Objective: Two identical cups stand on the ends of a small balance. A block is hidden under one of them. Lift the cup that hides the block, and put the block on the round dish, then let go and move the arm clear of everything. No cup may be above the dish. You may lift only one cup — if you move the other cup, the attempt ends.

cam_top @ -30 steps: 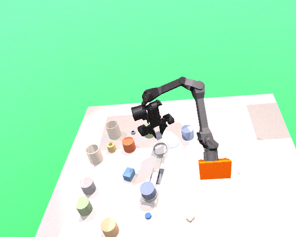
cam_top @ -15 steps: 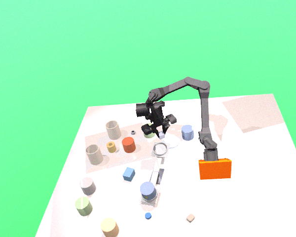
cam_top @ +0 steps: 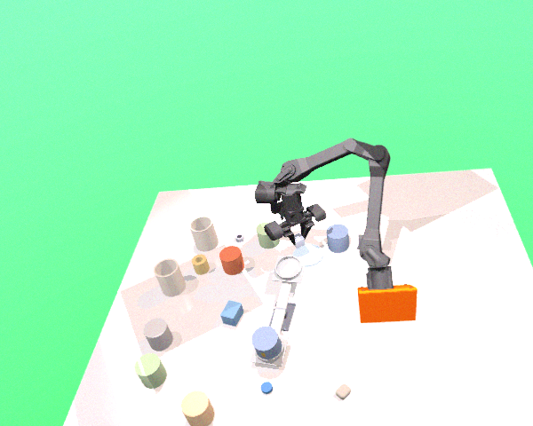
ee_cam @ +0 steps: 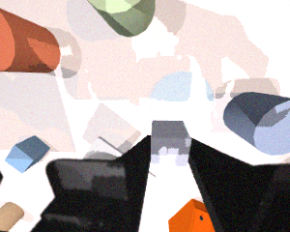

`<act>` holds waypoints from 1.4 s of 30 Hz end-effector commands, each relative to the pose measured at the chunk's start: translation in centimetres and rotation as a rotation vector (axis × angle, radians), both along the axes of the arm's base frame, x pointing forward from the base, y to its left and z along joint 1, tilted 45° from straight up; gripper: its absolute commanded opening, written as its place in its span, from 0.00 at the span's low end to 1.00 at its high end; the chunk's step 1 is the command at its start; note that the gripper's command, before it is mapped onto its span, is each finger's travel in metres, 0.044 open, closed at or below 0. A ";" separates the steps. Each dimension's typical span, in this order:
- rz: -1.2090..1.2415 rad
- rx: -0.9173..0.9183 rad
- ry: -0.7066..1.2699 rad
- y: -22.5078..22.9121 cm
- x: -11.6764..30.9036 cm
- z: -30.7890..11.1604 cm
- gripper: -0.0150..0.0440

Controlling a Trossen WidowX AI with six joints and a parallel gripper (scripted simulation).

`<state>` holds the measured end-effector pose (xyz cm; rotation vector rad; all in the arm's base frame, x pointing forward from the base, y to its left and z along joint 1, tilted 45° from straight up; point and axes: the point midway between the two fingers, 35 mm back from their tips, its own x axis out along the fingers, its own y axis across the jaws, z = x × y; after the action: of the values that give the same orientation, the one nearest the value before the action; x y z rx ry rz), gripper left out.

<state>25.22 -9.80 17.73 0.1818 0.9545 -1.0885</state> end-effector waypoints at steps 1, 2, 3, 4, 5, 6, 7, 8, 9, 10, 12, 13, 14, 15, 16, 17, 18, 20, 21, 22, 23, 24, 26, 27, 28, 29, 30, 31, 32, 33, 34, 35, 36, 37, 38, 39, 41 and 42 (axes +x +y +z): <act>0.005 -0.017 -0.008 -1.4 -0.6 0.4 0.25; 0.005 -0.020 -0.008 -1.7 -0.7 0.5 0.25; 0.004 -0.024 -0.008 -2.1 -0.9 0.6 0.25; 0.004 -0.028 -0.008 -2.5 -1.0 0.6 0.25; 0.003 -0.033 -0.008 -2.8 -1.2 0.7 0.25; 0.003 -0.036 -0.008 -3.1 -1.3 0.8 0.25; 0.002 -0.039 -0.008 -3.3 -1.4 0.8 0.25; 0.002 -0.039 -0.008 -3.3 -1.5 0.8 0.25; 0.002 -0.039 -0.008 -3.4 -1.4 0.7 0.25; 0.002 -0.039 -0.008 -3.5 -1.4 0.6 0.25; 0.002 -0.039 -0.008 -3.8 -1.3 0.3 0.25; 0.002 -0.039 -0.008 -4.0 -1.2 0.0 0.25; 0.002 -0.039 -0.008 -4.3 -1.2 -0.3 0.25; 0.002 -0.039 -0.008 -4.7 -1.1 -0.6 0.25; 0.002 -0.039 -0.008 -5.0 -1.0 -0.9 0.25; 0.002 -0.040 -0.008 -5.3 -1.0 -1.3 0.25; 0.002 -0.040 -0.009 -5.7 -1.0 -1.6 0.25; 0.002 -0.042 -0.009 -6.2 -0.9 -2.0 0.25; 0.002 -0.042 -0.009 -6.2 -0.9 -2.1 0.25; 0.002 -0.042 -0.009 -6.2 -0.9 -2.1 0.25; 0.002 -0.042 -0.009 -6.2 -0.9 -2.1 0.25; 0.002 -0.042 -0.009 -6.2 -0.9 -2.1 0.25; 0.002 -0.042 -0.009 -6.3 -0.9 -2.2 0.25; 0.002 -0.042 -0.009 -6.4 -0.9 -2.2 0.25; 0.002 -0.042 -0.009 -6.5 -0.9 -2.3 0.25; 0.002 -0.042 -0.009 -6.6 -0.8 -2.4 0.25; 0.002 -0.042 -0.009 -6.7 -0.8 -2.5 0.25; 0.002 -0.042 -0.009 -6.8 -0.8 -2.7 0.25; 0.002 -0.042 -0.009 -6.9 -0.8 -2.8 0.25; 0.002 -0.042 -0.009 -7.0 -0.7 -2.9 0.25; 0.002 -0.042 -0.009 -7.1 -0.7 -3.0 0.25; 0.002 -0.043 -0.009 -7.2 -0.7 -3.1 0.25; 0.002 -0.043 -0.009 -7.4 -0.7 -3.2 0.25; 0.002 -0.043 -0.009 -7.5 -0.7 -3.3 0.25; 0.002 -0.043 -0.009 -7.6 -0.7 -3.4 0.25; 0.002 -0.043 -0.009 -7.6 -0.7 -3.5 0.25; -0.005 -0.046 -0.015 -7.5 -0.7 -3.1 0.30; -0.005 -0.046 -0.015 -7.5 -0.7 -3.1 0.34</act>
<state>24.46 -17.29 14.60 0.1522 0.9177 -1.1096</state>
